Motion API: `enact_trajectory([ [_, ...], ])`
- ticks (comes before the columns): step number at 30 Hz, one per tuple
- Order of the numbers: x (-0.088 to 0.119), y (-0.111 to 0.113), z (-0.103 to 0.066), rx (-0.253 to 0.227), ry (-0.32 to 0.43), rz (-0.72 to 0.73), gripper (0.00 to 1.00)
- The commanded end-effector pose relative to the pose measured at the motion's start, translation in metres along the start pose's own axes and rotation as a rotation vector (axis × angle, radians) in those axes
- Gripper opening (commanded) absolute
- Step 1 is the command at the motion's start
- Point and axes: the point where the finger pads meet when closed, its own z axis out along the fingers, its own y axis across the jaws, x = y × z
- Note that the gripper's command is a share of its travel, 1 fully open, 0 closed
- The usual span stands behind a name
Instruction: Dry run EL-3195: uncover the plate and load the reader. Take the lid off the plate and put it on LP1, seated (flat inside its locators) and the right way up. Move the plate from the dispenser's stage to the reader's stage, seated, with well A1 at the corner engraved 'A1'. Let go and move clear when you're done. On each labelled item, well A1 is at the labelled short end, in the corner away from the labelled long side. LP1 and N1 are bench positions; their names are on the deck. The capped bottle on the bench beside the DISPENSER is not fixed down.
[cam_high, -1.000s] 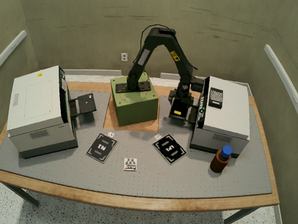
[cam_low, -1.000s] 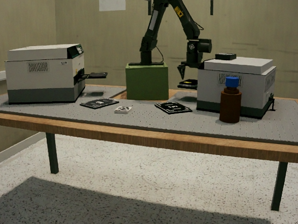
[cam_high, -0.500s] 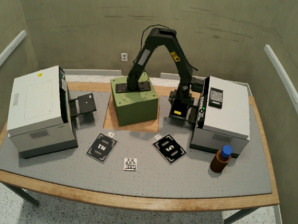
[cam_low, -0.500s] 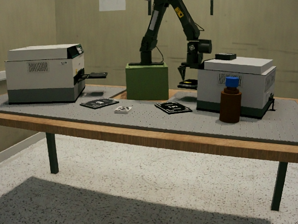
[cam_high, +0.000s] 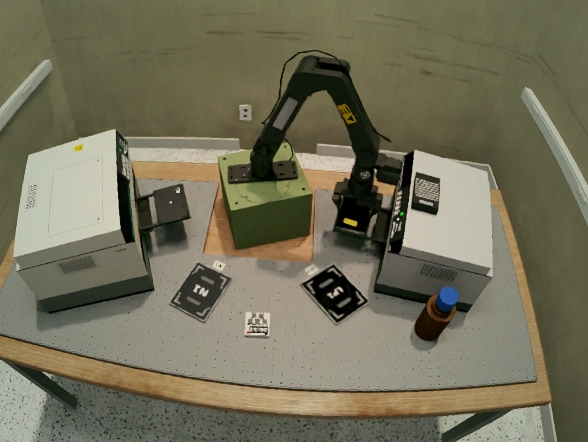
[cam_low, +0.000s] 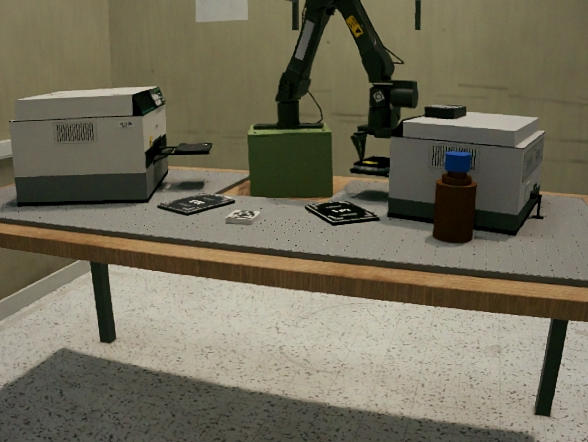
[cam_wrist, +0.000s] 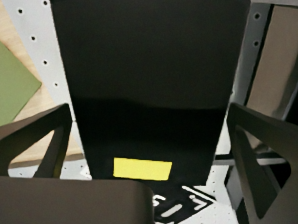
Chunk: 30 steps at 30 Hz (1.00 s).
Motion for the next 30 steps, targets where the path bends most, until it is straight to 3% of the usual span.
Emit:
enact_trajectory([
  [1,0.0000,-0.0029,-0.0022,0.012,-0.003,0.000,1.00],
  [7,0.0000,-0.0029,-0.0022,0.012,-0.003,0.000,1.00],
  [30,0.0000,-0.0029,-0.0022,0.012,-0.003,0.000,0.85],
])
